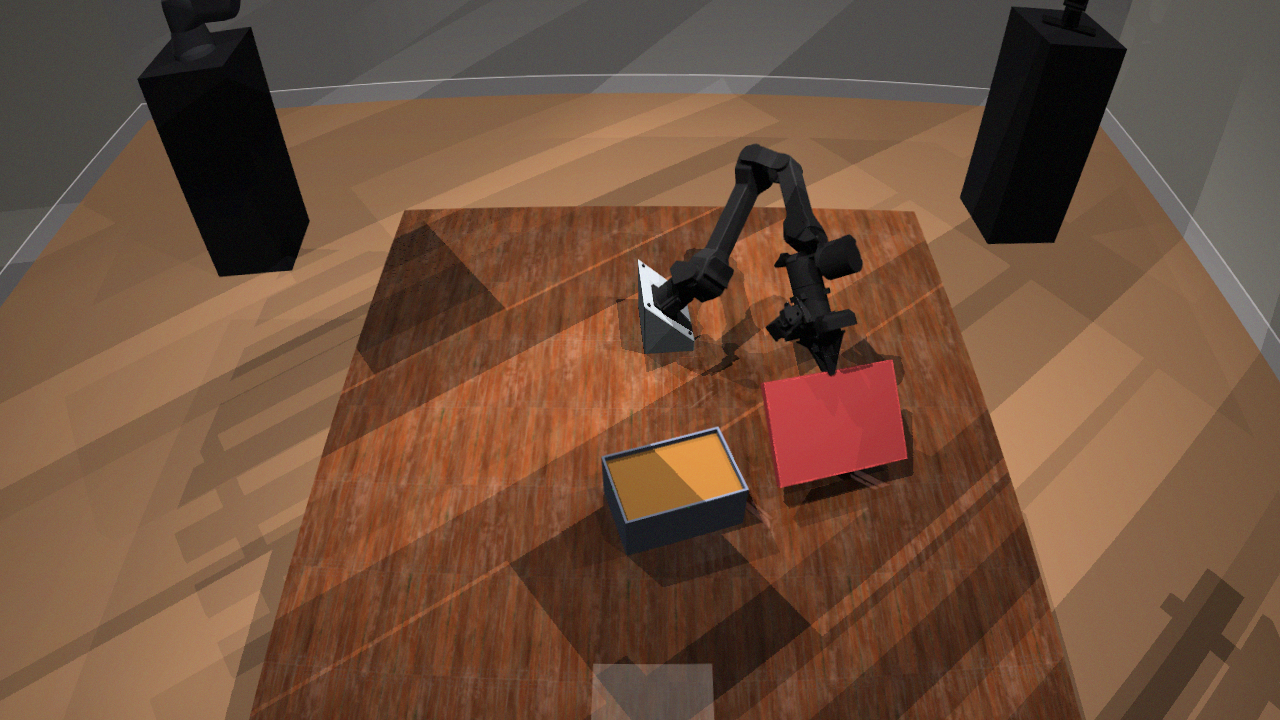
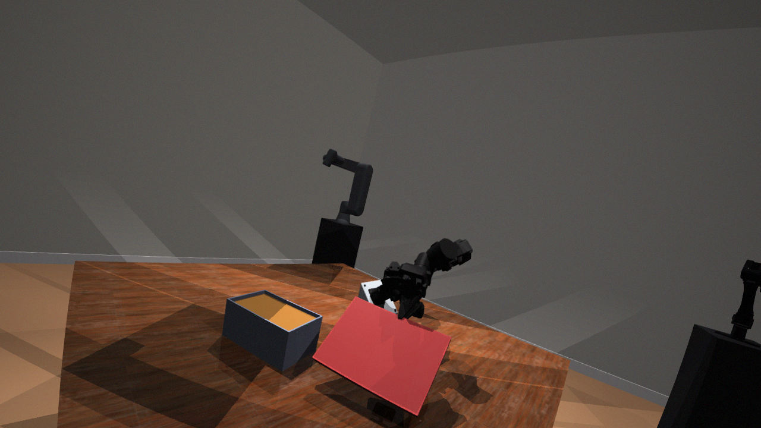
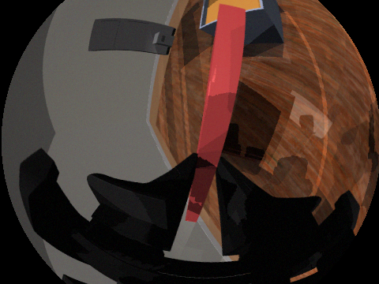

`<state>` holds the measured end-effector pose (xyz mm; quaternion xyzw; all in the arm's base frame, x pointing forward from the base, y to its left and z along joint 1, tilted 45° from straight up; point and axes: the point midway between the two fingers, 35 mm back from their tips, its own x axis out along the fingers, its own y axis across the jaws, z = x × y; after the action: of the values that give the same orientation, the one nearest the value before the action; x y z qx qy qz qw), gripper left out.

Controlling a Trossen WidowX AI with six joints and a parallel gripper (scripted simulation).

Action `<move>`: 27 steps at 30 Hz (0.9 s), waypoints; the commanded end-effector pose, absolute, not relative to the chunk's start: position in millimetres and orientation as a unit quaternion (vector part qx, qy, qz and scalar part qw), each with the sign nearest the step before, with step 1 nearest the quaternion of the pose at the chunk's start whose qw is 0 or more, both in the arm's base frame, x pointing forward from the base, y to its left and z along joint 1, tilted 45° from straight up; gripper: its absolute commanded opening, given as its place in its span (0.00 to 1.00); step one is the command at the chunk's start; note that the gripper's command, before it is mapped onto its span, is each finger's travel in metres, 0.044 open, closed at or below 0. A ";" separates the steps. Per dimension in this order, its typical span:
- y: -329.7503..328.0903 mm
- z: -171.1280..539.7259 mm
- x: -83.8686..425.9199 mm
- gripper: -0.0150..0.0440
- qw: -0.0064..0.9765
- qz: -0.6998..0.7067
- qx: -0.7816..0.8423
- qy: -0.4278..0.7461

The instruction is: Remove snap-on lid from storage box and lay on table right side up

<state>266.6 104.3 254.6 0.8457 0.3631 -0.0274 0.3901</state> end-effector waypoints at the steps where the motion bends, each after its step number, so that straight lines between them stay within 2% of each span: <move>1: 105.0 254.0 267.2 0.25 0.390 -0.027 0.848 0.358; 27: 119.8 239.8 267.0 0.25 0.390 -0.026 0.848 0.358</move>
<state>265.9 119.7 240.4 0.8459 0.3626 -0.0257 0.3903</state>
